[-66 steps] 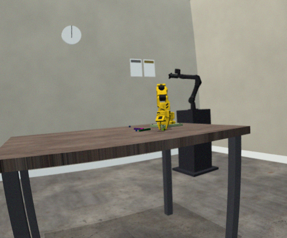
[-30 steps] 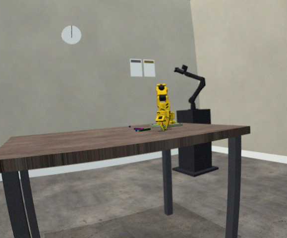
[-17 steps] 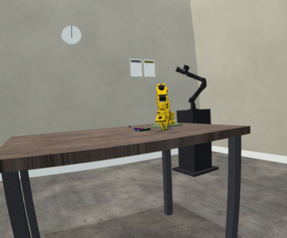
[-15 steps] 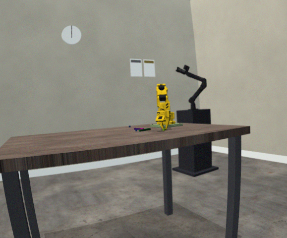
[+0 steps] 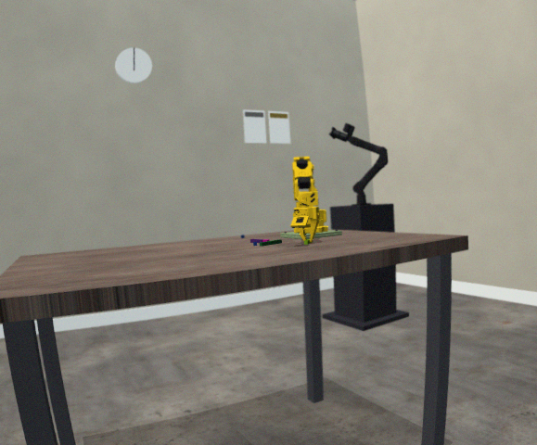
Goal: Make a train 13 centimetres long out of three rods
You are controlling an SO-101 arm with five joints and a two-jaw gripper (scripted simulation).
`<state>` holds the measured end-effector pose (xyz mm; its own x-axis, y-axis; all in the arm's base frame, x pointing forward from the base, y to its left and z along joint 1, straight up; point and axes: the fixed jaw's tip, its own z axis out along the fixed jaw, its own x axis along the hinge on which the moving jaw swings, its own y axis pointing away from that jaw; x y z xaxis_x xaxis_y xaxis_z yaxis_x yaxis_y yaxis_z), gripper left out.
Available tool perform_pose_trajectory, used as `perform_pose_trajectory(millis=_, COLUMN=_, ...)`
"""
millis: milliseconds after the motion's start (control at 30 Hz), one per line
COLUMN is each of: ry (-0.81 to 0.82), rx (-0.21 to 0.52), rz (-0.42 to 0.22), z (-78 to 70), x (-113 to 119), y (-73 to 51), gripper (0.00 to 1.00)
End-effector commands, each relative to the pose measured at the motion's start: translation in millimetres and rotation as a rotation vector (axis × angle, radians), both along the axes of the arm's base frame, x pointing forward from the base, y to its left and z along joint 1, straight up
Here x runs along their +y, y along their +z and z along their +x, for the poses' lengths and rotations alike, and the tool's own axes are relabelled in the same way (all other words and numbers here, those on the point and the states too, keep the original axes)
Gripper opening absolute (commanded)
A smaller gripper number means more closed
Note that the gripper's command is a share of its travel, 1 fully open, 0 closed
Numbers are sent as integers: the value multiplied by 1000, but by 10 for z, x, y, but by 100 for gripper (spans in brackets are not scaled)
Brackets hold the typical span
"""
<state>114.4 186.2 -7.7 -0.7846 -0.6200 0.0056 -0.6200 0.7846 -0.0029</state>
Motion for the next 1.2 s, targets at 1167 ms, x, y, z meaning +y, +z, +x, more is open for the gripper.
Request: perform_pose_trajectory(millis=1167, ry=3, rx=18, rz=-25, z=-4, x=-56, y=305, gripper=0)
